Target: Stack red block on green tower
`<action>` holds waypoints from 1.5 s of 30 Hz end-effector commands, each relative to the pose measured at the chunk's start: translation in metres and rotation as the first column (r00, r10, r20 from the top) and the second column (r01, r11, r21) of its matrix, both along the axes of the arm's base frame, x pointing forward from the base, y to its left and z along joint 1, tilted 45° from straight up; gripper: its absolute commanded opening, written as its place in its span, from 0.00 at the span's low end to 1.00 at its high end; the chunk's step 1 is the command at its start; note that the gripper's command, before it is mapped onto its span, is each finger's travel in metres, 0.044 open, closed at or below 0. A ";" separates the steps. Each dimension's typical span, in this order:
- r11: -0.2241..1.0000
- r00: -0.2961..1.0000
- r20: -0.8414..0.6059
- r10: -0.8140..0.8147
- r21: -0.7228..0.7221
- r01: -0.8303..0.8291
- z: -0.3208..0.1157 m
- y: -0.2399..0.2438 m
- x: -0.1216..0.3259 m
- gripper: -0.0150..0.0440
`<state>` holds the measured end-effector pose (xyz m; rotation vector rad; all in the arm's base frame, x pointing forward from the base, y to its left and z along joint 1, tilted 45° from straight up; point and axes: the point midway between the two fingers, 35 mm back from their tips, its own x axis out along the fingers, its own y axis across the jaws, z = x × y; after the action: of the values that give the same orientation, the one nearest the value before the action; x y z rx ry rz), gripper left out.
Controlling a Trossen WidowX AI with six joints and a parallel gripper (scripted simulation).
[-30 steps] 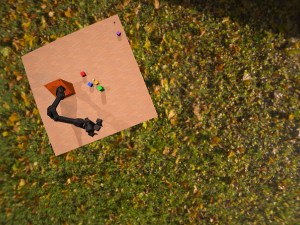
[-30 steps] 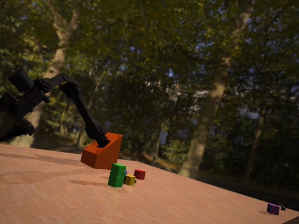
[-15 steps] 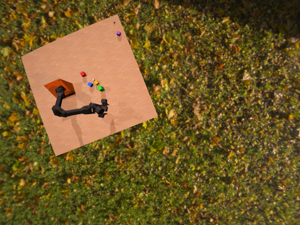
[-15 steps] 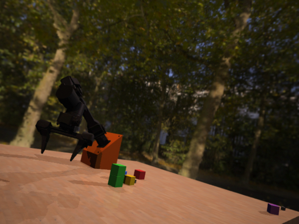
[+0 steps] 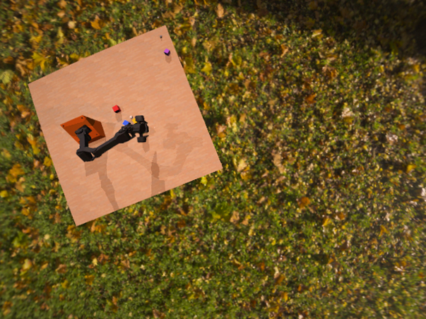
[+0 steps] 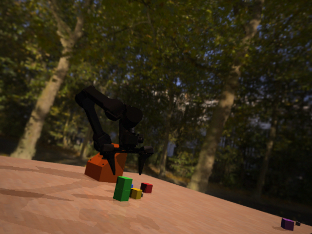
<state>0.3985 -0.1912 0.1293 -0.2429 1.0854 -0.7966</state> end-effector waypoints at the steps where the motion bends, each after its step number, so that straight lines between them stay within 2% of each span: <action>1: 0.998 0.998 -0.054 0.033 0.054 -0.030 -0.033 0.039 0.002 1.00; 13: 0.986 0.958 -0.262 0.118 0.145 -0.082 -0.120 0.155 -0.035 1.00; 25: 0.992 0.871 -0.475 0.124 0.085 -0.095 -0.180 0.228 -0.118 1.00; 30: 0.994 0.837 -0.537 0.106 0.026 -0.109 -0.193 0.242 -0.152 1.00; 37: 0.994 0.836 -0.539 0.105 0.024 -0.109 -0.194 0.242 -0.150 1.00; 45: 0.994 0.836 -0.539 0.104 0.022 -0.109 -0.230 0.207 -0.155 1.00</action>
<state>0.2501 0.0324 -0.0880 -0.5431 1.5722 -0.6343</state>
